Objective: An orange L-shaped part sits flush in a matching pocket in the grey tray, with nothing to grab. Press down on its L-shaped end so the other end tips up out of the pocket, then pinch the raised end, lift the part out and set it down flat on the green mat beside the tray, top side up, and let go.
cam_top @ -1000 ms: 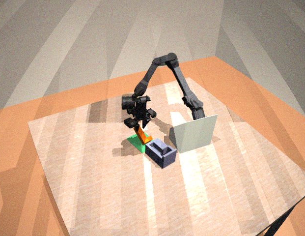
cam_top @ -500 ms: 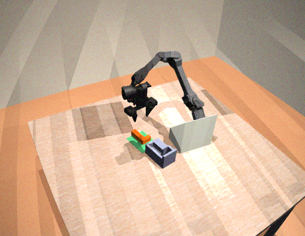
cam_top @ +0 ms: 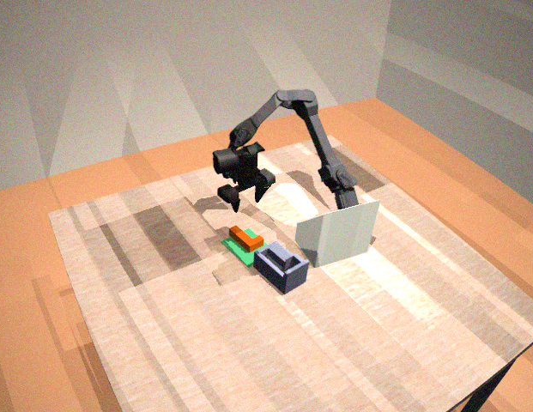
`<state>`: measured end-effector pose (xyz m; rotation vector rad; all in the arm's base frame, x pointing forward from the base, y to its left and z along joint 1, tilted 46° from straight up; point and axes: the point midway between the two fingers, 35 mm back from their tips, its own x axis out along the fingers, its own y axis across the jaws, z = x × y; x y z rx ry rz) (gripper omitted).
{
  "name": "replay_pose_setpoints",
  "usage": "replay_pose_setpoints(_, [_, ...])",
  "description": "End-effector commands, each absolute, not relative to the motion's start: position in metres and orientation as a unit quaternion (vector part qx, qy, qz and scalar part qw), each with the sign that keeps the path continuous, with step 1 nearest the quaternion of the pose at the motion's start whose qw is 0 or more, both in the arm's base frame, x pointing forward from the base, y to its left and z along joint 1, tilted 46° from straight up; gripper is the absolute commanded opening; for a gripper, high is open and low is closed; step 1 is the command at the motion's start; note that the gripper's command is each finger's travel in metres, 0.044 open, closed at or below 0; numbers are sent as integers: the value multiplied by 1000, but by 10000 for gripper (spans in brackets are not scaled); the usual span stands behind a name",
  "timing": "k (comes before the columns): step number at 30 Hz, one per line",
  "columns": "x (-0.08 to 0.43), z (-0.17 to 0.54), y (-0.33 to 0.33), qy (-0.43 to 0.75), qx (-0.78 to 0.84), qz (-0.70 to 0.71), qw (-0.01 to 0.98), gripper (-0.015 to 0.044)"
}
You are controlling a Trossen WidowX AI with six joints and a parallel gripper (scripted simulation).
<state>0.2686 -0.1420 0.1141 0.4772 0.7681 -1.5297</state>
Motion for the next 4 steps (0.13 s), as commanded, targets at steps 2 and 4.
replay_pose_setpoints(2, [268, 114, -142, 337, 207, -668, 631, 400])
replay_pose_setpoints(4, [268, 114, -142, 337, 207, -668, 631, 400])
